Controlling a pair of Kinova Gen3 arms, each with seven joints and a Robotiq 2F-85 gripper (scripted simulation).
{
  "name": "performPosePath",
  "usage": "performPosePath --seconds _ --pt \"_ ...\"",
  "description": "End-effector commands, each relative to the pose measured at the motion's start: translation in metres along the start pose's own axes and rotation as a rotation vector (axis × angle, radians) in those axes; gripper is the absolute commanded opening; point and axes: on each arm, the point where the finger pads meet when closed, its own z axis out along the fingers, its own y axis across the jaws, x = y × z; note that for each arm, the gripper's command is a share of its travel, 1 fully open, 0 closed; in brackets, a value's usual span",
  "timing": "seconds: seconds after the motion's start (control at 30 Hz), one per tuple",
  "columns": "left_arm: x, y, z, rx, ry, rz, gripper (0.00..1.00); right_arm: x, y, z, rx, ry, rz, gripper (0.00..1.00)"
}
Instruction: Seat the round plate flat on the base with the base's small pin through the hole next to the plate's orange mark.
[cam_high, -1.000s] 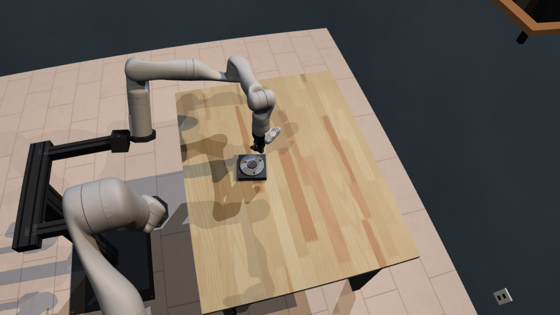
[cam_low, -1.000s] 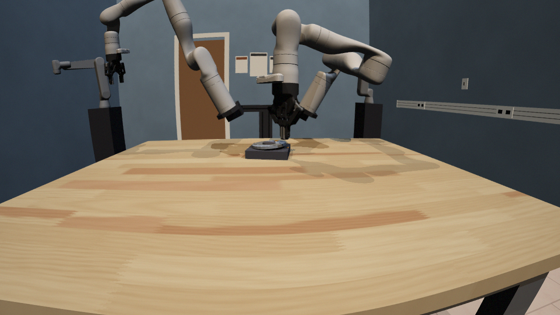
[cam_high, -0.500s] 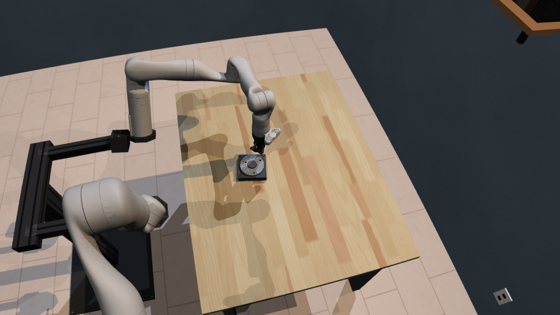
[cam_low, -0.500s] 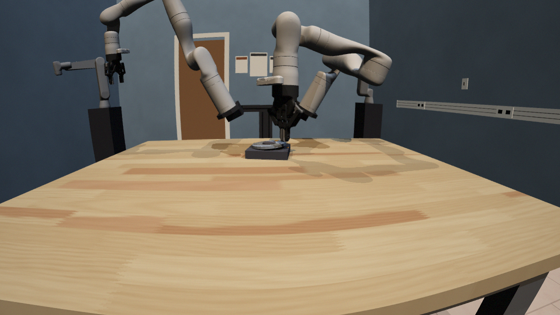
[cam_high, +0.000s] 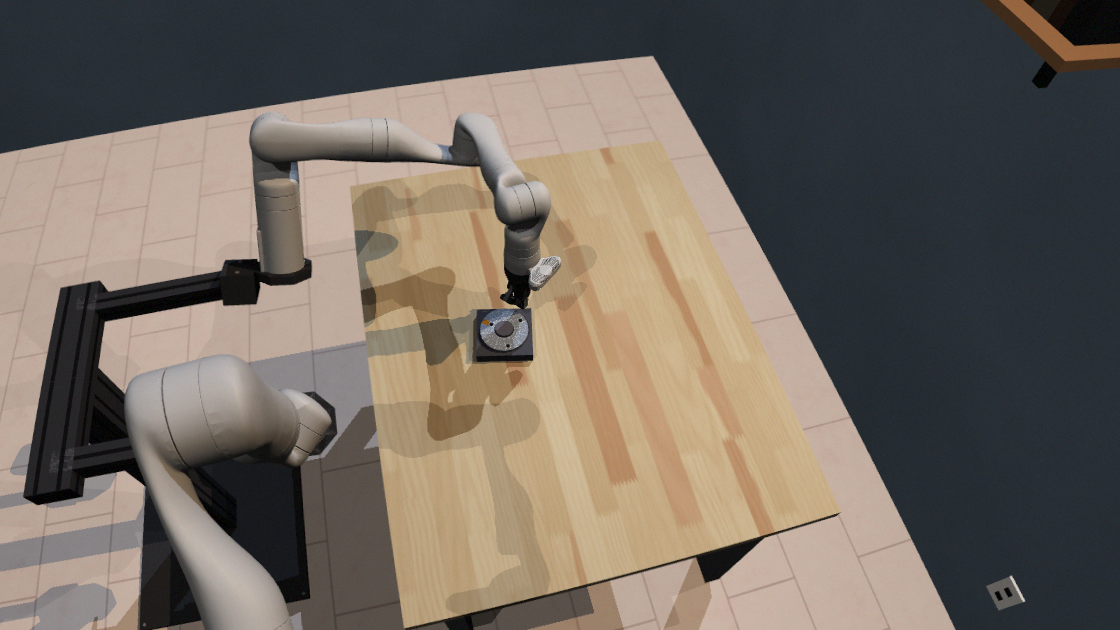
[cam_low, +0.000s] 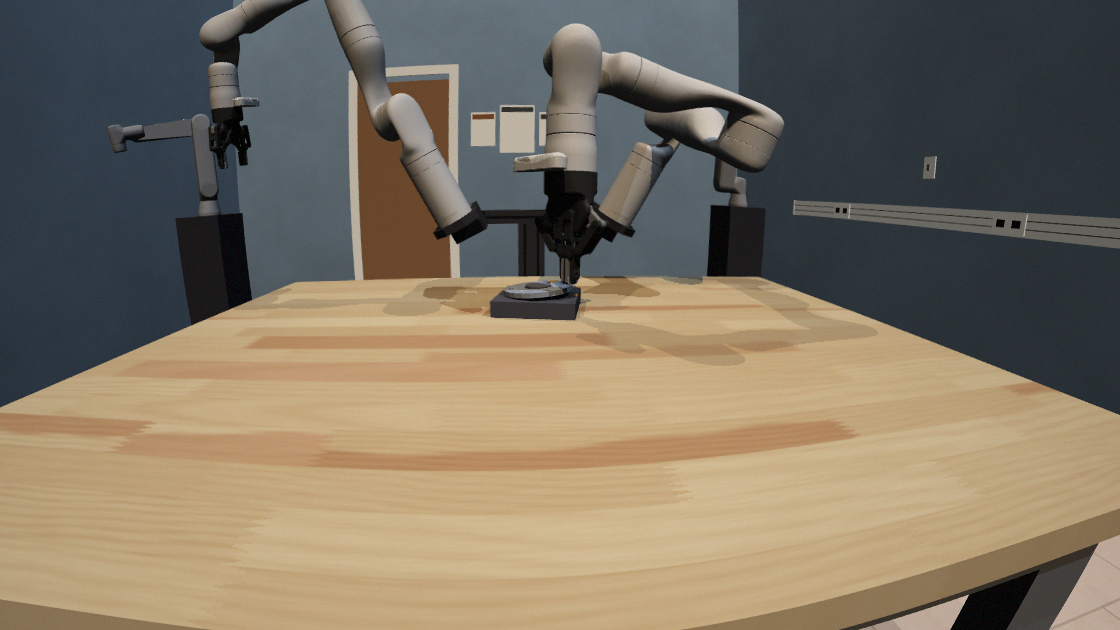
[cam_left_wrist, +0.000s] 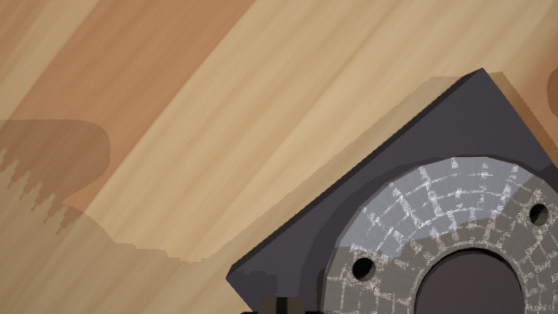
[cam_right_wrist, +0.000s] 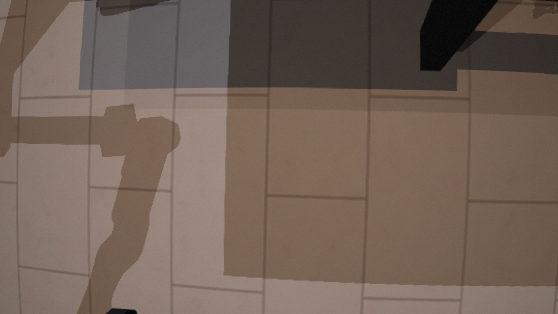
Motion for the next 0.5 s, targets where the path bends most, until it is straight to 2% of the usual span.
performPosePath --seconds 0.0,0.47 --pt "0.0006 -0.0003 -0.0011 0.001 0.002 0.0 0.099 -0.0003 -0.0002 -0.0005 0.0 -0.001 0.0 1.0" --pt "0.0006 -0.0003 0.0087 0.001 0.002 0.0 0.099 -0.0003 -0.0002 -0.0005 0.0 -0.001 0.0 1.0"
